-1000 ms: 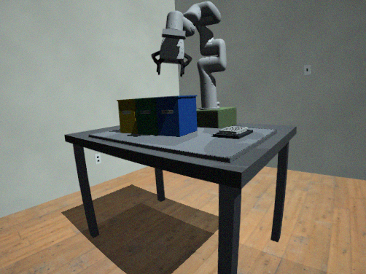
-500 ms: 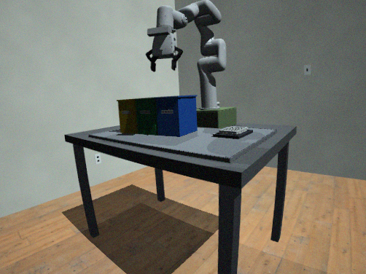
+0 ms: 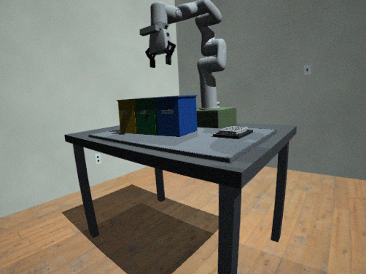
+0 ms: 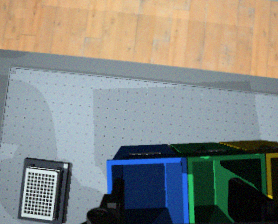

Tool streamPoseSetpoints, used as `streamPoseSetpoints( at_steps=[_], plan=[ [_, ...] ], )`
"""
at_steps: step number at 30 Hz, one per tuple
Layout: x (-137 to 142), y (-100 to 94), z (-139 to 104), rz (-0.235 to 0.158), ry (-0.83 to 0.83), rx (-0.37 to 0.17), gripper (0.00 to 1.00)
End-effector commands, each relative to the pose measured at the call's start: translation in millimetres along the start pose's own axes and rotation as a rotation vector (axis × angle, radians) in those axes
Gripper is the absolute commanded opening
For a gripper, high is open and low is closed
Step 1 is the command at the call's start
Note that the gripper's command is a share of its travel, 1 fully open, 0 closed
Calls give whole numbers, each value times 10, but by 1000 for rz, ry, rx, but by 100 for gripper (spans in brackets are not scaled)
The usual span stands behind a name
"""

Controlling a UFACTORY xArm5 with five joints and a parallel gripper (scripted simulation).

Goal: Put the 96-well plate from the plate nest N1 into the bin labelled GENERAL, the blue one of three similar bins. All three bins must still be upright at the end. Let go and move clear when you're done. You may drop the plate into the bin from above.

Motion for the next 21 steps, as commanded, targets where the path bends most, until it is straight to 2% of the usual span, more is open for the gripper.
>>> streamPoseSetpoints(
  at_steps=[1, 6, 21],
  plan=[
    [-114, 23, -110, -8, 104, -33, 100],
    [-226, 59, -204, -8, 104, -33, 100],
    [-786, 240, -671, -7, 104, -36, 100]
  ],
)
Point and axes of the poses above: the point where the finger pads meet when closed, its own y axis out along the fingers, its own x axis across the jaws, z = x × y, the point moved 1 cm from there along -y, back along the fingers, and after that the axes turned 15 degrees about y, right-handed, at the moved point
